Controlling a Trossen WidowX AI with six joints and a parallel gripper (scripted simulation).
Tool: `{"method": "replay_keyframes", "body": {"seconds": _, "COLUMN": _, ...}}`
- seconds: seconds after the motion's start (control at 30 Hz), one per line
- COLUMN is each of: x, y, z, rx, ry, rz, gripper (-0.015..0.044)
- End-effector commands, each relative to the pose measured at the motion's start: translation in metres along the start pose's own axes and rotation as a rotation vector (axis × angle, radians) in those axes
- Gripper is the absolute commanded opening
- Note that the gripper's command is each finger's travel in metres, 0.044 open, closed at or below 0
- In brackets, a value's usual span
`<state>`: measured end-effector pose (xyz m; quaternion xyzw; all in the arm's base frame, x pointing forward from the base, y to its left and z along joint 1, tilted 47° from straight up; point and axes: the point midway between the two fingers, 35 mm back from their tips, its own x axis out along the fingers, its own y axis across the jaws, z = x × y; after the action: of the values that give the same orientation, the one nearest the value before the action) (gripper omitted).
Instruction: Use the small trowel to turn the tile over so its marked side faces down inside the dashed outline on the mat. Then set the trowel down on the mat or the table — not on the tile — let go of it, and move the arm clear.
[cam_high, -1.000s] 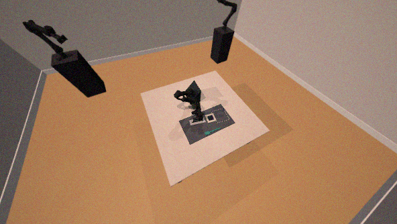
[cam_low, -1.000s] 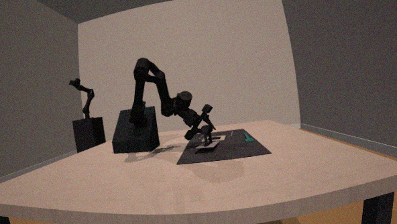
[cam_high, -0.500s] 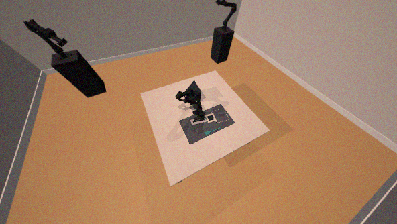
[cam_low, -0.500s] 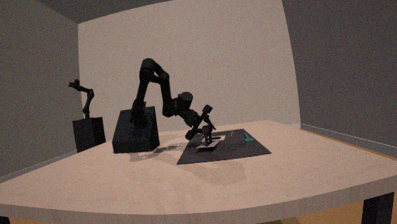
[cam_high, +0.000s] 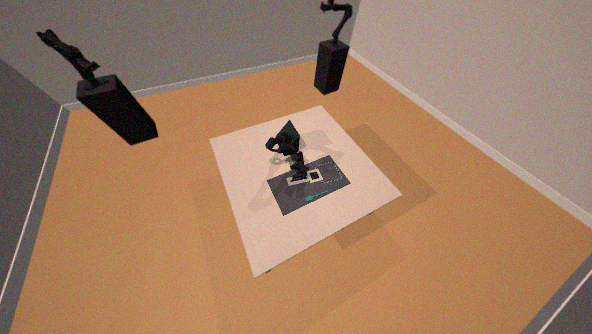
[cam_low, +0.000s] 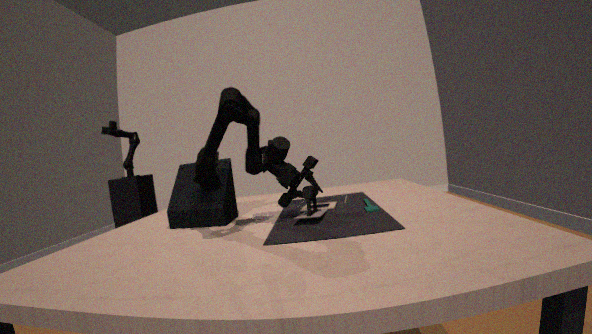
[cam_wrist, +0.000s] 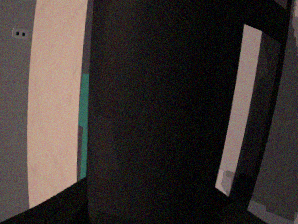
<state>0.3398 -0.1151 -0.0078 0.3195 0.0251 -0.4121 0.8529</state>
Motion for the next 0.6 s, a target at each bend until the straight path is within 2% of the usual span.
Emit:
{"method": "replay_keyframes", "body": {"seconds": 0.0, "x": 0.0, "y": 0.002, "z": -0.011, "rx": 0.0, "ry": 0.009, "rz": 0.006, "gripper": 0.0}}
{"method": "replay_keyframes", "body": {"seconds": 0.57, "x": -0.013, "y": 0.017, "z": -0.017, "rx": 0.068, "ry": 0.065, "rz": 0.007, "gripper": 0.0}}
